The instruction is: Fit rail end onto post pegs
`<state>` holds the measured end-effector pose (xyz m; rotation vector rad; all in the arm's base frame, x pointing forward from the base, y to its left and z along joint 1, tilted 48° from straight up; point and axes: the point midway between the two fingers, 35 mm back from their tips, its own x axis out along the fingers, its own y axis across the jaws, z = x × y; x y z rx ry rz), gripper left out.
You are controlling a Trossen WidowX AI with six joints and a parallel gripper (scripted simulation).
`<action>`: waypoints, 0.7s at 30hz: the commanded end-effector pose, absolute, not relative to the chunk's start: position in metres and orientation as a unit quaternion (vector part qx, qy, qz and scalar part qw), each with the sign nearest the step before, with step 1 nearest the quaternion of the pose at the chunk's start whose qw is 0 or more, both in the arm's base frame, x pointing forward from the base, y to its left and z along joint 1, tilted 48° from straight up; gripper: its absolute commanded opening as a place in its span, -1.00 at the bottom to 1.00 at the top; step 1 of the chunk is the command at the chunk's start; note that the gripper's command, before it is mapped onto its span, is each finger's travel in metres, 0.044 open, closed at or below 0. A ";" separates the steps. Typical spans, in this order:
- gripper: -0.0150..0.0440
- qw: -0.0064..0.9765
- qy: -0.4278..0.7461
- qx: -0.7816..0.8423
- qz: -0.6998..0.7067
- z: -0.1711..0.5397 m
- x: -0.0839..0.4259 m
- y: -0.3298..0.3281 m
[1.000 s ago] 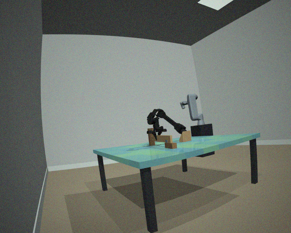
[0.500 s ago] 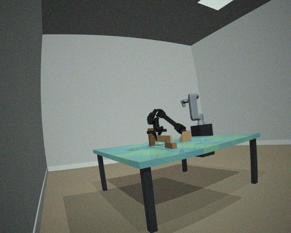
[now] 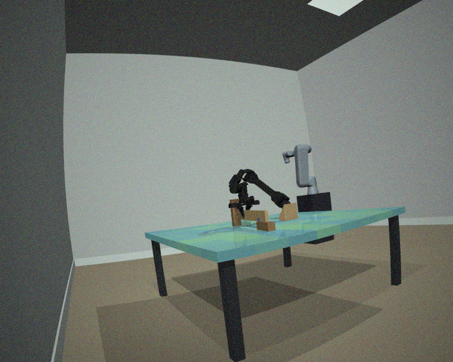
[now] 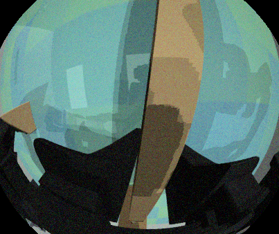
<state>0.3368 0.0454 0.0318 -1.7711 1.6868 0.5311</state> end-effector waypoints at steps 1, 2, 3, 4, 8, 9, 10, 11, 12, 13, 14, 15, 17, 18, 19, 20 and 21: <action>-0.49 0.315 0.639 -0.672 0.203 0.032 0.337 0.048; -0.49 0.315 0.639 -0.672 0.203 0.033 0.337 0.047; -0.49 0.315 0.639 -0.672 0.203 0.033 0.337 0.047; -0.49 0.315 0.639 -0.672 0.203 0.033 0.337 0.047; -0.49 0.315 0.639 -0.672 0.203 0.033 0.336 0.046; -0.49 0.315 0.639 -0.672 0.203 0.033 0.336 0.046; -0.49 0.315 0.639 -0.672 0.203 0.033 0.336 0.045; -0.49 0.315 0.639 -0.672 0.203 0.033 0.336 0.045; -0.49 0.315 0.639 -0.672 0.203 0.033 0.336 0.045; -0.49 0.315 0.639 -0.672 0.203 0.034 0.336 0.044; -0.49 0.315 0.639 -0.672 0.203 0.034 0.336 0.044; -0.49 0.315 0.639 -0.672 0.203 0.034 0.336 0.044; -0.49 0.315 0.639 -0.672 0.203 0.034 0.336 0.043; -0.49 0.315 0.639 -0.672 0.203 0.034 0.336 0.043; -0.49 0.315 0.639 -0.672 0.203 0.034 0.336 0.043; -0.49 0.315 0.639 -0.672 0.203 0.034 0.336 0.042; -0.49 0.315 0.639 -0.672 0.203 0.034 0.336 0.042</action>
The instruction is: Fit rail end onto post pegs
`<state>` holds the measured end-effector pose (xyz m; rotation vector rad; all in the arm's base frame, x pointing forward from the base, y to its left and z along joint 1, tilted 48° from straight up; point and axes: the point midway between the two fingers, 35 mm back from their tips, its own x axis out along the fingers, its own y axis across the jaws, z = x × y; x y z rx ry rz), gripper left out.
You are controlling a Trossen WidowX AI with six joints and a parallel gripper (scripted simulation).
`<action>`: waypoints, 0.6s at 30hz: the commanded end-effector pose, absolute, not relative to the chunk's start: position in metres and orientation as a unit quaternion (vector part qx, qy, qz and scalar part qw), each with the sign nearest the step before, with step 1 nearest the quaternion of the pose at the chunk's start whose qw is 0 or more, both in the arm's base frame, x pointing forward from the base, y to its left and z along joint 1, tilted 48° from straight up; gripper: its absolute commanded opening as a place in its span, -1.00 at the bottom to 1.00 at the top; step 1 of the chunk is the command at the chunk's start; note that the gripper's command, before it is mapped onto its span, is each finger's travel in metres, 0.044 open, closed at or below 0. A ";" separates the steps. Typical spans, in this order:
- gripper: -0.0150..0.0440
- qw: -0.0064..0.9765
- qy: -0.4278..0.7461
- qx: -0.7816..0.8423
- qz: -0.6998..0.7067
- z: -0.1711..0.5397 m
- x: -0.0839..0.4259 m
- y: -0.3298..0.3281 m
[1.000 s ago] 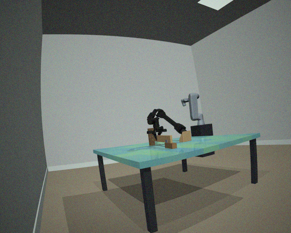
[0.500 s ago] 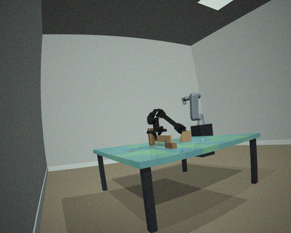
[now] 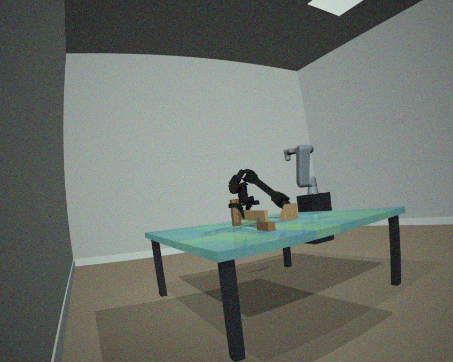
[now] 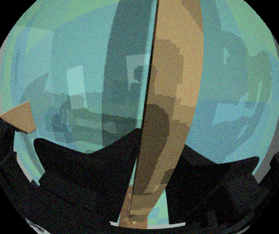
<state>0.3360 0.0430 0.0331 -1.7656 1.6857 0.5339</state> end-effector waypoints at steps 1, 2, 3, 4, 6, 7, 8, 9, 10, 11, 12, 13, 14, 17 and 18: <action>-0.49 0.315 0.639 -0.672 0.203 0.035 0.336 0.042; -0.49 0.315 0.639 -0.672 0.203 0.035 0.336 0.042; -0.49 0.315 0.639 -0.672 0.203 0.035 0.336 0.041; -0.49 0.315 0.639 -0.672 0.203 0.035 0.336 0.041; -0.49 0.315 0.639 -0.672 0.203 0.036 0.336 0.041; -0.49 0.315 0.639 -0.672 0.203 0.036 0.336 0.040; -0.49 0.315 0.639 -0.672 0.203 0.036 0.336 0.040; -0.49 0.315 0.639 -0.672 0.203 0.036 0.336 0.040; -0.49 0.315 0.639 -0.672 0.203 0.037 0.336 0.040; -0.49 0.315 0.639 -0.672 0.203 0.037 0.336 0.040; -0.49 0.315 0.639 -0.672 0.203 0.037 0.336 0.040; -0.49 0.315 0.639 -0.672 0.203 0.038 0.336 0.040; -0.49 0.315 0.639 -0.672 0.203 0.038 0.336 0.039; -0.49 0.315 0.639 -0.672 0.203 0.039 0.336 0.039; -0.49 0.315 0.639 -0.672 0.203 0.039 0.336 0.039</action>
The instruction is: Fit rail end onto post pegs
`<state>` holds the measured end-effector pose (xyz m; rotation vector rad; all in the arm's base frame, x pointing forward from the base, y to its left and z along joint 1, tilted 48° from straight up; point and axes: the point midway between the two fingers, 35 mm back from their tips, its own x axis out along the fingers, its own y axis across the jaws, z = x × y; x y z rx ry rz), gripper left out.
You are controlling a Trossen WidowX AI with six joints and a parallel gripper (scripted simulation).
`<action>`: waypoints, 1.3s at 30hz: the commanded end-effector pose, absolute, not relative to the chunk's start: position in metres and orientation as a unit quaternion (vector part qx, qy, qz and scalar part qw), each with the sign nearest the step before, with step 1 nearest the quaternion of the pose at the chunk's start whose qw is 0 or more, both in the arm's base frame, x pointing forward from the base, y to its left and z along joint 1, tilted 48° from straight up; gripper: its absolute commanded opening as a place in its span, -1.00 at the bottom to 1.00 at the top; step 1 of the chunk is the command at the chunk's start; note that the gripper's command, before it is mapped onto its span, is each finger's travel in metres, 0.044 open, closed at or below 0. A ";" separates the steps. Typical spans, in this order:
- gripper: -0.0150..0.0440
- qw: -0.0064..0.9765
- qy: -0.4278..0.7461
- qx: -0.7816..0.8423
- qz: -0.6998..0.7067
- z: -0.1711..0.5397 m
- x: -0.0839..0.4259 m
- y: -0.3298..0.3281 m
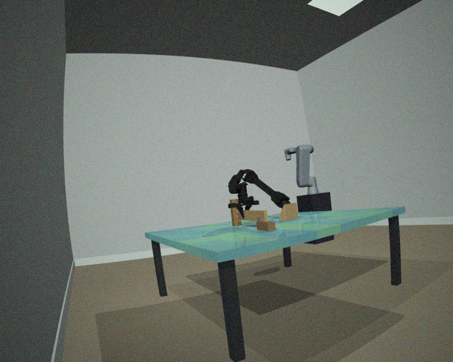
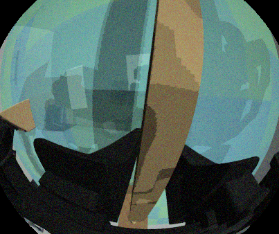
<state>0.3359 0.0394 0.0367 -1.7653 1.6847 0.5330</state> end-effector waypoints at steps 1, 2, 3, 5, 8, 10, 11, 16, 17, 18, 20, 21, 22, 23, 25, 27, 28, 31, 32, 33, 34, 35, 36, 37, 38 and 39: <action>-0.49 0.315 0.639 -0.672 0.203 0.039 0.336 0.039; -0.49 0.315 0.639 -0.672 0.203 0.039 0.336 0.039; -0.49 0.315 0.639 -0.672 0.203 0.040 0.336 0.039; -0.49 0.315 0.639 -0.672 0.203 0.040 0.336 0.038; -0.49 0.315 0.639 -0.672 0.203 0.041 0.336 0.038; -0.49 0.315 0.639 -0.672 0.203 0.042 0.335 0.038; -0.49 0.315 0.639 -0.672 0.203 0.042 0.335 0.038; -0.49 0.315 0.639 -0.672 0.203 0.043 0.335 0.037; -0.49 0.315 0.639 -0.672 0.203 0.043 0.335 0.036; -0.49 0.315 0.639 -0.672 0.203 0.044 0.335 0.036; -0.49 0.315 0.639 -0.672 0.203 0.044 0.335 0.036; -0.49 0.315 0.639 -0.672 0.203 0.044 0.335 0.035; -0.49 0.315 0.639 -0.672 0.203 0.044 0.335 0.035; -0.49 0.315 0.639 -0.672 0.203 0.044 0.335 0.035; -0.49 0.315 0.639 -0.672 0.203 0.045 0.335 0.034; -0.49 0.315 0.639 -0.672 0.203 0.045 0.335 0.034; -0.49 0.315 0.639 -0.672 0.203 0.045 0.335 0.033; -0.49 0.315 0.639 -0.672 0.203 0.046 0.335 0.033; -0.49 0.315 0.639 -0.672 0.203 0.046 0.335 0.032; -0.49 0.315 0.639 -0.672 0.203 0.046 0.335 0.032; -0.49 0.315 0.639 -0.672 0.203 0.046 0.335 0.032; -0.49 0.315 0.639 -0.672 0.203 0.046 0.335 0.031; -0.49 0.315 0.639 -0.672 0.203 0.046 0.335 0.031; -0.49 0.315 0.639 -0.672 0.203 0.047 0.335 0.031; -0.49 0.315 0.639 -0.672 0.203 0.047 0.334 0.031; -0.49 0.315 0.639 -0.672 0.203 0.047 0.334 0.031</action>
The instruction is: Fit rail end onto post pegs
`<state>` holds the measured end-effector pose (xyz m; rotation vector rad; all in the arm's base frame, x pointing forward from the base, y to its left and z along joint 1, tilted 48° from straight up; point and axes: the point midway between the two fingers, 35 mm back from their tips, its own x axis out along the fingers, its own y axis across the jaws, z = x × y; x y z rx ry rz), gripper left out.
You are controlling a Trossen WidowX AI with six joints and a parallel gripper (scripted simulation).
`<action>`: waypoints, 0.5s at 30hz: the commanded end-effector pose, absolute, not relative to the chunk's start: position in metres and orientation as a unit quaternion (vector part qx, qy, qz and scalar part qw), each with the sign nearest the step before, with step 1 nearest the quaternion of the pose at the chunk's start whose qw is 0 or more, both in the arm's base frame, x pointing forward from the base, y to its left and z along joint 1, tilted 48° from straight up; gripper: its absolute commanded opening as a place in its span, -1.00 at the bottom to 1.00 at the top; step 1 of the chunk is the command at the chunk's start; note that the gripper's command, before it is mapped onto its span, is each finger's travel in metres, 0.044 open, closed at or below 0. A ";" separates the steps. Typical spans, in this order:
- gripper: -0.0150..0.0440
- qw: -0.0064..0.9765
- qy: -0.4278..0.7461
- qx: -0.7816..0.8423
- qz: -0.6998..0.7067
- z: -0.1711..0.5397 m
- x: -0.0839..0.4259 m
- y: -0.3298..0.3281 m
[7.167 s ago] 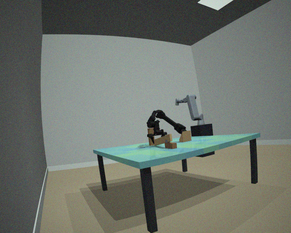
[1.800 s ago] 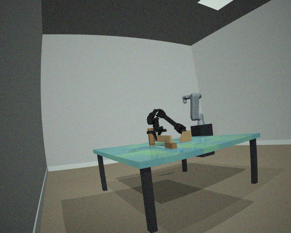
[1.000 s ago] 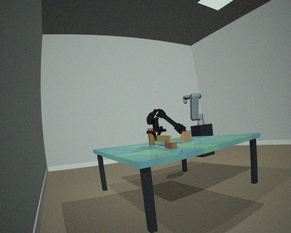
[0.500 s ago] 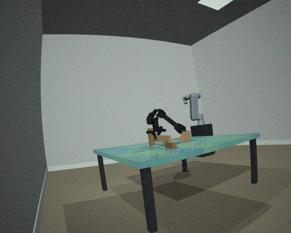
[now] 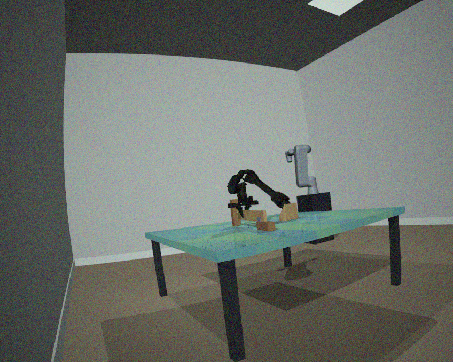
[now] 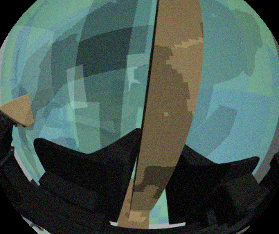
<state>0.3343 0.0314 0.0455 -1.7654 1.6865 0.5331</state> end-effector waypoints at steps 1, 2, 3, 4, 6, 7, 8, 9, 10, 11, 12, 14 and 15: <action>-0.49 0.315 0.639 -0.672 0.203 0.047 0.334 0.030; -0.49 0.315 0.639 -0.672 0.203 0.048 0.334 0.030; -0.49 0.315 0.639 -0.672 0.203 0.048 0.334 0.030; -0.49 0.315 0.639 -0.672 0.203 0.048 0.334 0.030; -0.49 0.315 0.639 -0.672 0.203 0.049 0.334 0.029; -0.49 0.315 0.639 -0.672 0.203 0.049 0.334 0.029; -0.49 0.315 0.639 -0.672 0.203 0.049 0.334 0.029; -0.49 0.315 0.639 -0.672 0.203 0.049 0.334 0.029; -0.49 0.315 0.639 -0.672 0.203 0.050 0.334 0.029; -0.49 0.315 0.639 -0.672 0.203 0.050 0.334 0.029; -0.49 0.315 0.639 -0.672 0.203 0.050 0.334 0.029; -0.49 0.315 0.639 -0.672 0.203 0.051 0.334 0.028; -0.49 0.315 0.639 -0.672 0.203 0.051 0.334 0.028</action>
